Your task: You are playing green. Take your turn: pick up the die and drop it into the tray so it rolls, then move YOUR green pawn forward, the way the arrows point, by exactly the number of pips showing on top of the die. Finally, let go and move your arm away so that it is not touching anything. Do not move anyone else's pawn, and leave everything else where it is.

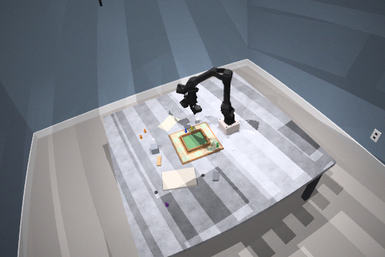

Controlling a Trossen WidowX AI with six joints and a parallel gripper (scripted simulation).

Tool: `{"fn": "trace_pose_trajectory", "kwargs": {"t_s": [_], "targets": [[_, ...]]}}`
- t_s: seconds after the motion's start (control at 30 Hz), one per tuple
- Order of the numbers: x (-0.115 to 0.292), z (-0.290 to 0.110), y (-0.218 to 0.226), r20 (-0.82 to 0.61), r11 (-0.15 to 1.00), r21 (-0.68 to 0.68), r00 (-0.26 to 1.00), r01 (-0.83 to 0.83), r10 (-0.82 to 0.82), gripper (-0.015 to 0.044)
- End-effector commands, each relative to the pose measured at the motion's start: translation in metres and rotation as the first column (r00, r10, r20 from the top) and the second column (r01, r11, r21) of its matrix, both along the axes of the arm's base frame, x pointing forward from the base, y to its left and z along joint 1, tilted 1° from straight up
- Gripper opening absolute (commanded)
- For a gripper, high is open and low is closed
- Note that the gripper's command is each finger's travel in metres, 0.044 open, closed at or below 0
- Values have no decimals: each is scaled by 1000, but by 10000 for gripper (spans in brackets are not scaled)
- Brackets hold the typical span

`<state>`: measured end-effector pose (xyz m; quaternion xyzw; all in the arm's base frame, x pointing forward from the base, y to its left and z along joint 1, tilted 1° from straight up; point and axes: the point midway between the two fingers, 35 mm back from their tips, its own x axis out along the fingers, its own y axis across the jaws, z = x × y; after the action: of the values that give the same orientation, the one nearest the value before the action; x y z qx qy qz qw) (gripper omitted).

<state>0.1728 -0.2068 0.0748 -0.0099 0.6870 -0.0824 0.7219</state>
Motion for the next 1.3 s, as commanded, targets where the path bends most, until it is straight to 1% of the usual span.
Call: {"fn": "trace_pose_trajectory", "kwargs": {"t_s": [0.0,0.2,0.3,0.43,0.53,0.7,1.27], "targets": [[-18,-24,13,-16,990,107,996,88,-87,275],[-18,-24,13,-16,990,107,996,88,-87,275],[-18,-39,13,-16,990,107,996,88,-87,275],[-18,-42,12,-16,990,107,996,88,-87,275],[-19,-55,11,-16,990,107,996,88,-87,275],[-19,-57,11,-16,990,107,996,88,-87,275],[-18,-84,10,-16,990,107,996,88,-87,275]]}}
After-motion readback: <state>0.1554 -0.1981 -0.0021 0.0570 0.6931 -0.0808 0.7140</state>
